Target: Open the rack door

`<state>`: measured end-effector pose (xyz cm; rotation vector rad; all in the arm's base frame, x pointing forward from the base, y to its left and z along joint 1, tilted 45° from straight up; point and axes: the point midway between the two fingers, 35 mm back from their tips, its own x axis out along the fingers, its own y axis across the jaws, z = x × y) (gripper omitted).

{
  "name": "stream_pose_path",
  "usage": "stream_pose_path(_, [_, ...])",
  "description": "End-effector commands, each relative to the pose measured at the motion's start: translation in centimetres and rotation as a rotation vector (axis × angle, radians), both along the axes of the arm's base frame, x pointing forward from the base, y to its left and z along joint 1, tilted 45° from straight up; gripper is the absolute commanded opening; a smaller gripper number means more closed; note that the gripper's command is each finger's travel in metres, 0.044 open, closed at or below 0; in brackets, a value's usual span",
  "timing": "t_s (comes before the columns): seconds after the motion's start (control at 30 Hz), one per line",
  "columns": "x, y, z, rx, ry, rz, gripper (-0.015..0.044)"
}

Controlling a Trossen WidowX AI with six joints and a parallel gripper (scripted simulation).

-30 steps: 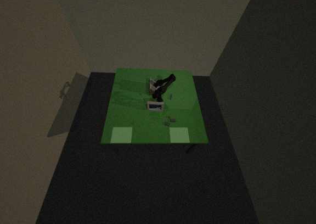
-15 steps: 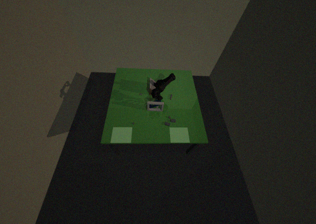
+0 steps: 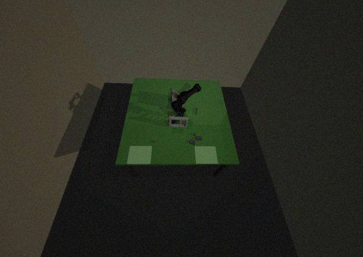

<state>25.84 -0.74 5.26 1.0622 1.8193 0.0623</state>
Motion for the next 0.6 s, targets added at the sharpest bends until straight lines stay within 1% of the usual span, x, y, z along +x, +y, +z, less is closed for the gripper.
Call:
stream_pose_path(0.0, [-0.2, -0.5, -0.5, 0.008, -0.056, 0.051, 0.0022])
stream_pose_path(0.57, [-1.2, -3.0, -2.7, 0.038, -0.227, 0.233, 0.0022])
